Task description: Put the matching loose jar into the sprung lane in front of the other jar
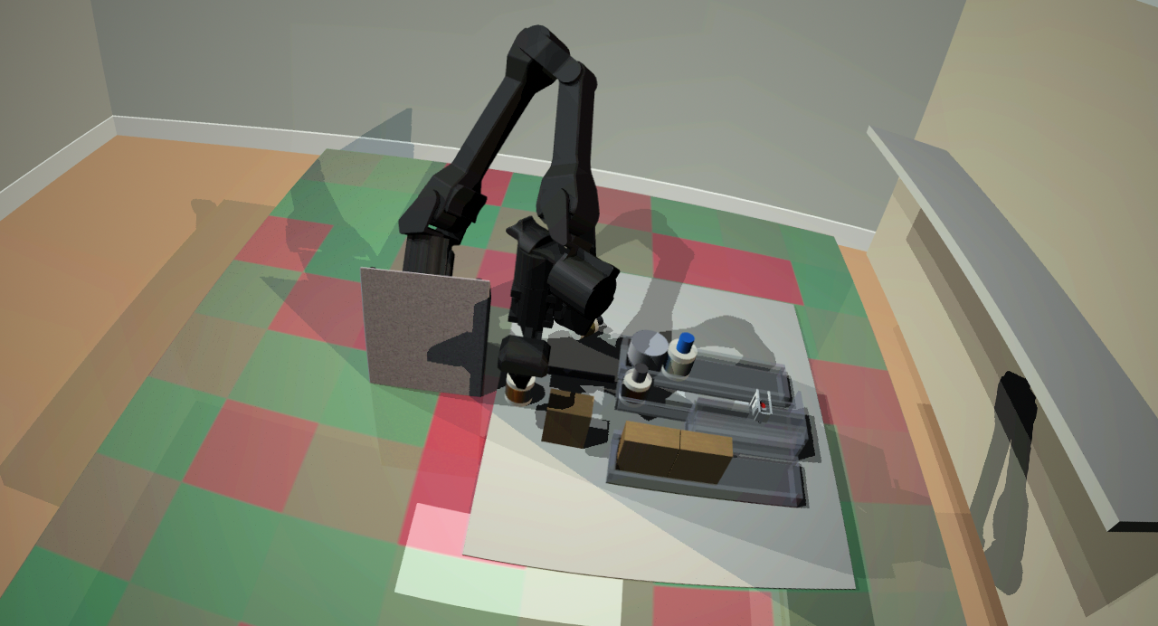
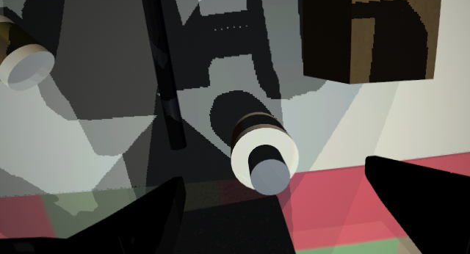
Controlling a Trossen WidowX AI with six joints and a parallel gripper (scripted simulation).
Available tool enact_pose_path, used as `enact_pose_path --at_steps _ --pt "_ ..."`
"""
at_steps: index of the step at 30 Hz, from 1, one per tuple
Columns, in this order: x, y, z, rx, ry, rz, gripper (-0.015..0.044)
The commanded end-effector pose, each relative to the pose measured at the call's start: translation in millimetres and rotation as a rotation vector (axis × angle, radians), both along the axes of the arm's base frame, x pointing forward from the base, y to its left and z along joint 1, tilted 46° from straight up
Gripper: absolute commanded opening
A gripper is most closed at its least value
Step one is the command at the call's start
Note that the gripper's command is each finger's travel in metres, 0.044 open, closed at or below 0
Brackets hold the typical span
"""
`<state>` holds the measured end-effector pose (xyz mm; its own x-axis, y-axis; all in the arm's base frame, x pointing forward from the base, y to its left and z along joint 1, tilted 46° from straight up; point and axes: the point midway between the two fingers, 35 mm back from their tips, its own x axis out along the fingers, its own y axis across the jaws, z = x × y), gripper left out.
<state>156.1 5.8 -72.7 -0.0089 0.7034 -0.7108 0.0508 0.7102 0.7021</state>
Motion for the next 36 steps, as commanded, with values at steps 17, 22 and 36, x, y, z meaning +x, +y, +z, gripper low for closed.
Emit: enact_pose_path --at_steps 17,22,36 --pt "-4 24 -22 0.01 0.013 -0.001 0.044" --pt "-4 30 -27 0.012 0.013 -0.001 0.044" --pt "-5 33 -30 0.013 0.013 -0.001 0.0177"
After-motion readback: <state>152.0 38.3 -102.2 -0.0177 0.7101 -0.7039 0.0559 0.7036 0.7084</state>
